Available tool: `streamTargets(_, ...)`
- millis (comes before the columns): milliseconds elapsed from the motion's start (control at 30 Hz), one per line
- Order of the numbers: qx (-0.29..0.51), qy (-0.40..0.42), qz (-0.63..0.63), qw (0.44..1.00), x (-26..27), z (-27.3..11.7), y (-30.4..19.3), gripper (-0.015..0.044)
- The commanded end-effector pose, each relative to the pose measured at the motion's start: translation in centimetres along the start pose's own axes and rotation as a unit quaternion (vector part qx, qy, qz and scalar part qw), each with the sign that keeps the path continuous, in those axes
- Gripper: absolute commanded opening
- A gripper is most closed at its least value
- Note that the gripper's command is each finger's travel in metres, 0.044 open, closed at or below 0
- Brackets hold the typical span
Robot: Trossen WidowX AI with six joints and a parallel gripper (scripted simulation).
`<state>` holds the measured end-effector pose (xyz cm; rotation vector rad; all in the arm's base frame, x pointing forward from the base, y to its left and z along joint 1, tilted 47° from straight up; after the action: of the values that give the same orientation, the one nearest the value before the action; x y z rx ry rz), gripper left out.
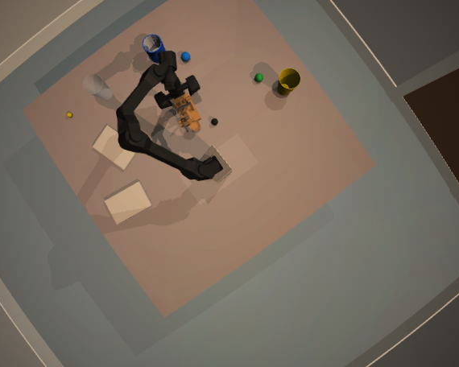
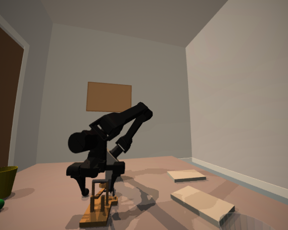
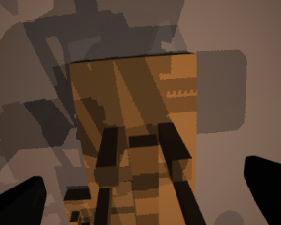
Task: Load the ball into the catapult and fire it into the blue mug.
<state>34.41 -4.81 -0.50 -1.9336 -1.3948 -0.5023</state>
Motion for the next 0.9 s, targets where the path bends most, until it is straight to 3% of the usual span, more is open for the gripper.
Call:
streamTargets(0, -0.007, 0.003, 0.002, 1.000, -0.1, 0.2, 0.1, 0.0440)
streamTargets(867, -0.006, 0.004, 0.002, 1.000, 0.0, 4.4, 0.1, 0.0440)
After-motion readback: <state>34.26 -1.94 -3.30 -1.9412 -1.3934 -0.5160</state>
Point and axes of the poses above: the point midway between the two fingers, 35 mm back from their tips, its own z axis out along the fingers, its own x axis across the jaws, y = z × x, the point moved 8 cm from there along -z, back along the fingers, and after that the axes turned 15 degrees about z, right-handed, at the moved point
